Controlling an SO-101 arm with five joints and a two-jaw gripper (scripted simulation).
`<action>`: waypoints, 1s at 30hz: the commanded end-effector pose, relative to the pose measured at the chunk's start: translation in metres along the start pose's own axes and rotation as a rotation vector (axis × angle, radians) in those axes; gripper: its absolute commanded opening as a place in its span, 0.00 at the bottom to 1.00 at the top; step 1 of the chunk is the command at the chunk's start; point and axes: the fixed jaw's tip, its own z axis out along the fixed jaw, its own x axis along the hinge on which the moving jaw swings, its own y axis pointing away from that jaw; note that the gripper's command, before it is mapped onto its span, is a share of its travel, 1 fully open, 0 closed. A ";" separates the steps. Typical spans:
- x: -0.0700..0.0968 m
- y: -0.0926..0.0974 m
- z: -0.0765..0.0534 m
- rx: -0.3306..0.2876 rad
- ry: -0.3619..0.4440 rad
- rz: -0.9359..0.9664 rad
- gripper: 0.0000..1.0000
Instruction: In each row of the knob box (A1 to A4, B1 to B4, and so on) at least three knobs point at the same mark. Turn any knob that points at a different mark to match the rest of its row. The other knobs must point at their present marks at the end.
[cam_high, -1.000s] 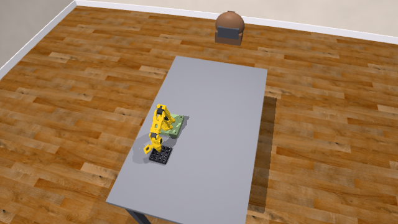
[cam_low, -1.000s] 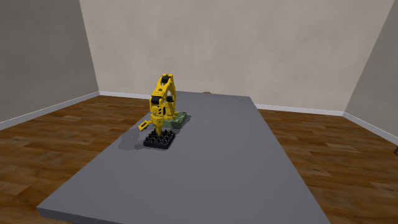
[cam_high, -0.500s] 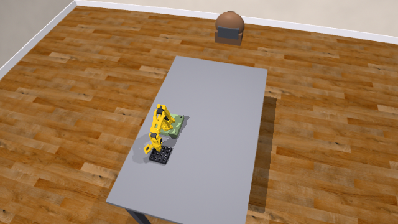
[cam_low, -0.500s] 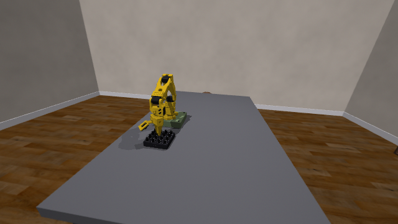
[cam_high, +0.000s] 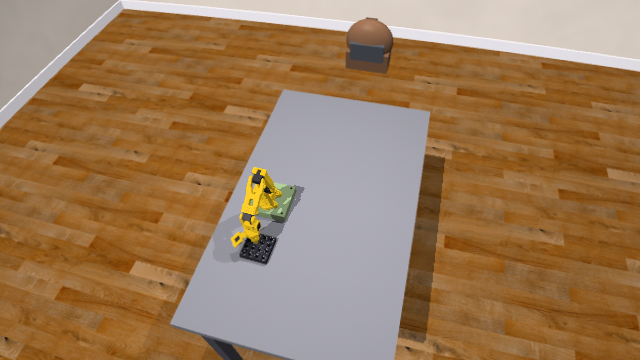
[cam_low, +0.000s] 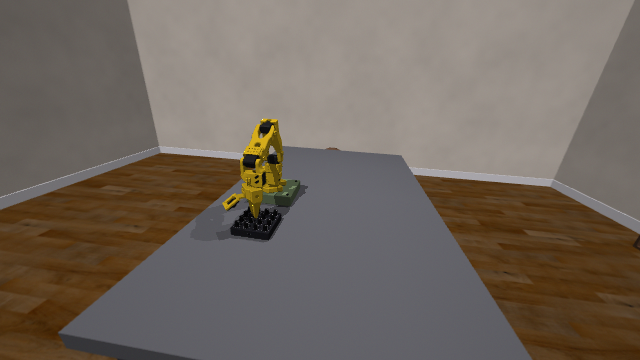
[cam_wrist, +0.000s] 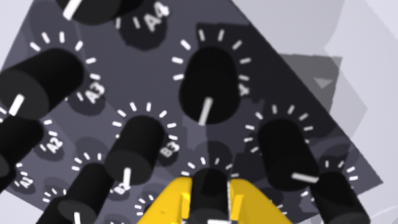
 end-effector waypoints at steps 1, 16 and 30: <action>0.001 -0.003 0.002 0.008 0.007 0.003 0.05; 0.001 -0.003 0.002 0.008 0.007 0.003 0.01; 0.000 -0.004 0.002 0.008 0.006 0.193 0.01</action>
